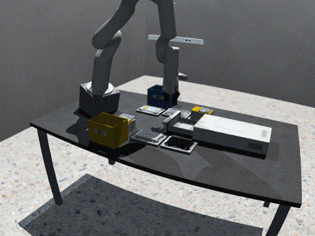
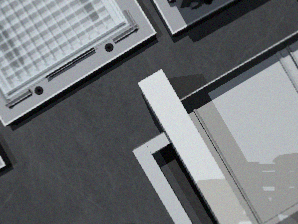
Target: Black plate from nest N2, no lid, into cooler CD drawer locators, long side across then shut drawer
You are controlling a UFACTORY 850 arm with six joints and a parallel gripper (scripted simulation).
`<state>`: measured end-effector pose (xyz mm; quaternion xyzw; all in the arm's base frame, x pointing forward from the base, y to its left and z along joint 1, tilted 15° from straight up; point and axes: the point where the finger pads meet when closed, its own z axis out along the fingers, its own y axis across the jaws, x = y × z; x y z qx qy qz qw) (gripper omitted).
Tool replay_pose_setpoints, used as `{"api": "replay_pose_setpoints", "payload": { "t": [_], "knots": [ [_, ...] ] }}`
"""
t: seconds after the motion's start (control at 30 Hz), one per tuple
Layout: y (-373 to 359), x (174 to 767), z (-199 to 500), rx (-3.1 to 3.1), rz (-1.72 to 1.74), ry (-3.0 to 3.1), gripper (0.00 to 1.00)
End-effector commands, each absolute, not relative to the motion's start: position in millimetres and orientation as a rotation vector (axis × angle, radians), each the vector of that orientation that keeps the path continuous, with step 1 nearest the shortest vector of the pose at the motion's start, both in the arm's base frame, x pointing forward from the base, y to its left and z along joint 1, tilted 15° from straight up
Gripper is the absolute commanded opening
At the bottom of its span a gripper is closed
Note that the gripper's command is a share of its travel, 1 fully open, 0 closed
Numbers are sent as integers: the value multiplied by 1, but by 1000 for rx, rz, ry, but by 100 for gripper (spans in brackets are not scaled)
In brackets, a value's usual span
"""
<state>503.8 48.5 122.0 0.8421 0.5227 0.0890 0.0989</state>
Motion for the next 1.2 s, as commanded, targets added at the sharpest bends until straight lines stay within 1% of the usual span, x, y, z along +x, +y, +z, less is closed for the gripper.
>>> {"api": "replay_pose_setpoints", "payload": {
  "t": [0.0,0.43,0.83,1.17],
  "knots": [
    [49,505,122,2350,233,1750,88],
    [49,505,122,1977,173,2134,88],
    [49,505,122,1974,173,2136,88],
    [47,509,106,1974,172,2136,88]
  ]
}}
